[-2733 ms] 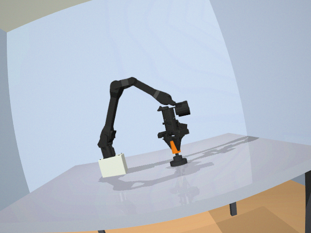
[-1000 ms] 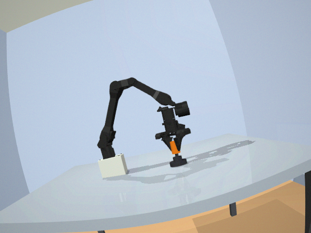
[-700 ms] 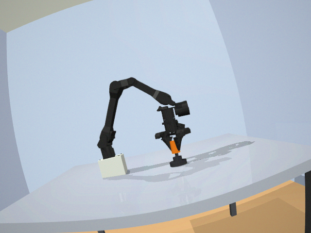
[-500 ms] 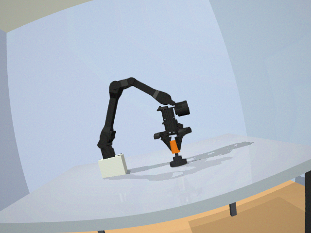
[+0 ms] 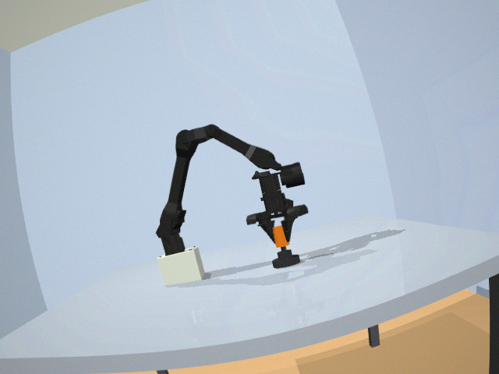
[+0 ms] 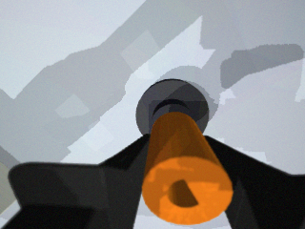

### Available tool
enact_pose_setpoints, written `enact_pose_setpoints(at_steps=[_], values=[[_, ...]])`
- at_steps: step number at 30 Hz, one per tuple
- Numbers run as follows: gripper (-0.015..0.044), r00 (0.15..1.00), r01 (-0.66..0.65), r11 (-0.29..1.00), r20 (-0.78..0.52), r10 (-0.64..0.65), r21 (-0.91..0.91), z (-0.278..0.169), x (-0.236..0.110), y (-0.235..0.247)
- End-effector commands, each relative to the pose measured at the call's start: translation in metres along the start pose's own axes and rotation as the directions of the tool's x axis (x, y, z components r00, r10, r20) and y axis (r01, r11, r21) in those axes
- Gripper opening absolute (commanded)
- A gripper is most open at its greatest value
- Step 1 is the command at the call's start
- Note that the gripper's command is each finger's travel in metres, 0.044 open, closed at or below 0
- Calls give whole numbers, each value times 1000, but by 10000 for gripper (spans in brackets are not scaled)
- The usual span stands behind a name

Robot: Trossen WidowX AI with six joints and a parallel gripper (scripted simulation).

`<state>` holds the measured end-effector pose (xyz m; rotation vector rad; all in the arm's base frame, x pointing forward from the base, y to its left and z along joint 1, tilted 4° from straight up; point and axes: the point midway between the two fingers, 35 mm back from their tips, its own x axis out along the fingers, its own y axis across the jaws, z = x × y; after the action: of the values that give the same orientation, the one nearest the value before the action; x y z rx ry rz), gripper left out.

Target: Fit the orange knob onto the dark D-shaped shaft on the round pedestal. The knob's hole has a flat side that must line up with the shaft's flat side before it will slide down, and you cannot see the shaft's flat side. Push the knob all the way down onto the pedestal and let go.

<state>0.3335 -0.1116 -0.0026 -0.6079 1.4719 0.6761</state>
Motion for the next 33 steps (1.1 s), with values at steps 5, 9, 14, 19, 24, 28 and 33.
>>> enact_pose_setpoints(at_steps=[5,9,14,19,24,28,33], values=[[0,1000,1,1000,0,-1,-5,0,1,0],[0,1000,1,1000,0,-1,-5,0,0,1],[0,1000,1,1000,0,-1,-14,0,-4,0],[0,1000,1,985,0,-1,-172,0,-3,-1],[0,1000,1,977,0,-1,-213,0,-1,0],[0,1000,1,977,0,-1,-213,0,0,0],[0,1000,1,977,0,-1,-213,0,0,0]])
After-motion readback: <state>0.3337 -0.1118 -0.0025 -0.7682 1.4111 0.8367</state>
